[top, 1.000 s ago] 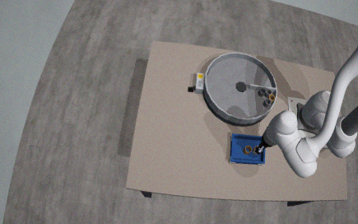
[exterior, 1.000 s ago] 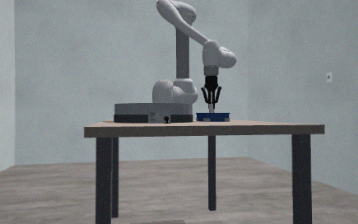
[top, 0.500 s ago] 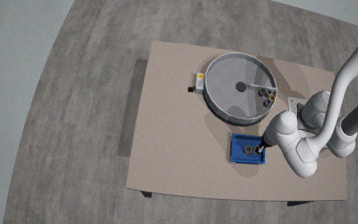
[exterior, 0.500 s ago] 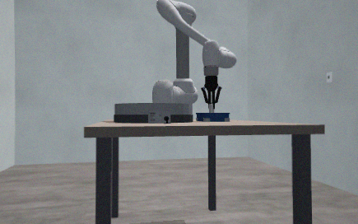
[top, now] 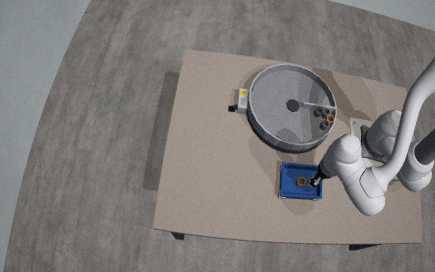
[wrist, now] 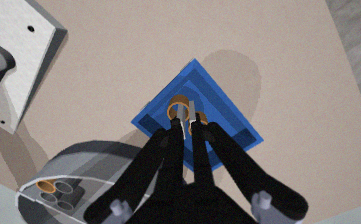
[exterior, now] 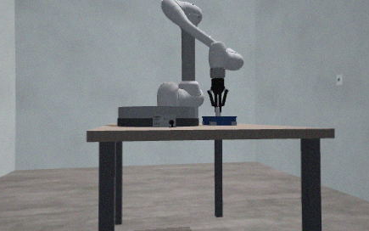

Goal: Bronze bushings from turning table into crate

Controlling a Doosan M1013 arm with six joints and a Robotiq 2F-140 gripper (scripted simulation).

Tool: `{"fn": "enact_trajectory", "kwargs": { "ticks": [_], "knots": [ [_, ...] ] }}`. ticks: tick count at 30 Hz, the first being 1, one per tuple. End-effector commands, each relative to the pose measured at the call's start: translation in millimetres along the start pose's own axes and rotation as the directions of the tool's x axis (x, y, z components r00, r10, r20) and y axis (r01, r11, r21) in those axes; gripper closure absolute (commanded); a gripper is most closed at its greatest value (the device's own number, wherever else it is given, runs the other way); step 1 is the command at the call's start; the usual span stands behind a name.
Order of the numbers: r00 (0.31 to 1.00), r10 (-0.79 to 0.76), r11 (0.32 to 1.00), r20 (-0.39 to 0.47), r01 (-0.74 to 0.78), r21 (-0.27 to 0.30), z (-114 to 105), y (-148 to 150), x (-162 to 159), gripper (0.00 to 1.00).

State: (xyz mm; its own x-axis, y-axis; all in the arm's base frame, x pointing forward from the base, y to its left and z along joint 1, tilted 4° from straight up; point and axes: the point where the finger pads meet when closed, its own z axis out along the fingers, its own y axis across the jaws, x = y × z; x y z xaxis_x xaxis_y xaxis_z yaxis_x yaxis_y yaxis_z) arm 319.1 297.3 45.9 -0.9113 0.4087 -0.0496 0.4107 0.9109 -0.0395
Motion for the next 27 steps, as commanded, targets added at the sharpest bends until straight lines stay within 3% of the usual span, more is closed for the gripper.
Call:
{"fn": "enact_trajectory", "kwargs": {
  "ticks": [1, 27],
  "knots": [
    [1.000, -0.003, 1.000, 0.002, 0.003, 0.010, 5.6, -5.3, -0.5, 1.00],
    [1.000, -0.003, 1.000, 0.002, 0.003, 0.010, 11.4, -5.4, -0.5, 1.00]
  ]
}}
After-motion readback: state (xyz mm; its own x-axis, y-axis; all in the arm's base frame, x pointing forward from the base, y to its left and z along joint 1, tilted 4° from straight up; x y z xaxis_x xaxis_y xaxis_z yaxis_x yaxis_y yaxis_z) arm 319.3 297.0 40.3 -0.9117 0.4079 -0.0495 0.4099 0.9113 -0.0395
